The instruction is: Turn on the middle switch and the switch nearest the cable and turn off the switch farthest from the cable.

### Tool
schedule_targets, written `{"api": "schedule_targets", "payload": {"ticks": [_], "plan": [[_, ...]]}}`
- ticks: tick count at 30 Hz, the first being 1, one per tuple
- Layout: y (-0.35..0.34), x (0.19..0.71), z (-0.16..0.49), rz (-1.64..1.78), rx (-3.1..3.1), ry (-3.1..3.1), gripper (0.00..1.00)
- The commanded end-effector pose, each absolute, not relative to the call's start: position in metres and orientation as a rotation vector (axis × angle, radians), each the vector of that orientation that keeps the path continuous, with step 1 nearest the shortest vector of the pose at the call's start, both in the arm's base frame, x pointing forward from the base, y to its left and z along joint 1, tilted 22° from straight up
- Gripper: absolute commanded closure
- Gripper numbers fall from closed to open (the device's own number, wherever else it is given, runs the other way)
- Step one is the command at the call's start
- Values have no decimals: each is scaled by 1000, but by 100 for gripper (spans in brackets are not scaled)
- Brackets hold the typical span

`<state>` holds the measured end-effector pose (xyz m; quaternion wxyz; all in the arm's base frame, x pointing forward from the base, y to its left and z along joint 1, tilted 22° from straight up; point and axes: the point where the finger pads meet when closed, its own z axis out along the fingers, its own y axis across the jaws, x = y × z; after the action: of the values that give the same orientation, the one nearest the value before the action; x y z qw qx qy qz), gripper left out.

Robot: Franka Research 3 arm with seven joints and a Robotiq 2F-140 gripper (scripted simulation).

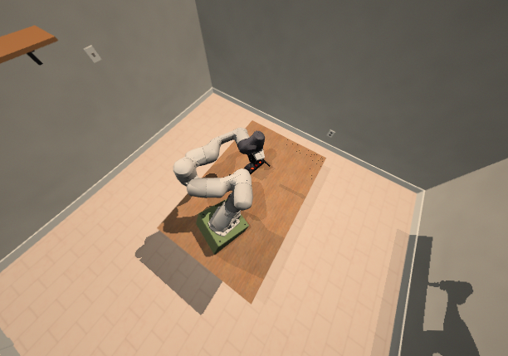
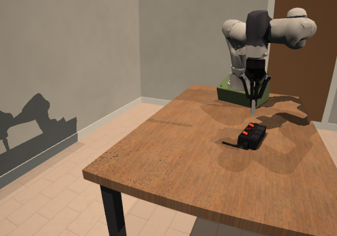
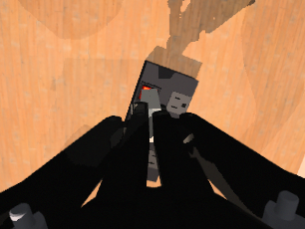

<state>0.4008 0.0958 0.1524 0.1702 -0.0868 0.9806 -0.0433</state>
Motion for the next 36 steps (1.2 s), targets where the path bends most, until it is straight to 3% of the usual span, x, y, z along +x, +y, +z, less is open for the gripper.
{"api": "schedule_targets", "payload": {"ticks": [1, 36], "plan": [[93, 402, 154, -122, 84, 2769, 100], [92, 407, 142, -118, 294, 2740, 100]]}}
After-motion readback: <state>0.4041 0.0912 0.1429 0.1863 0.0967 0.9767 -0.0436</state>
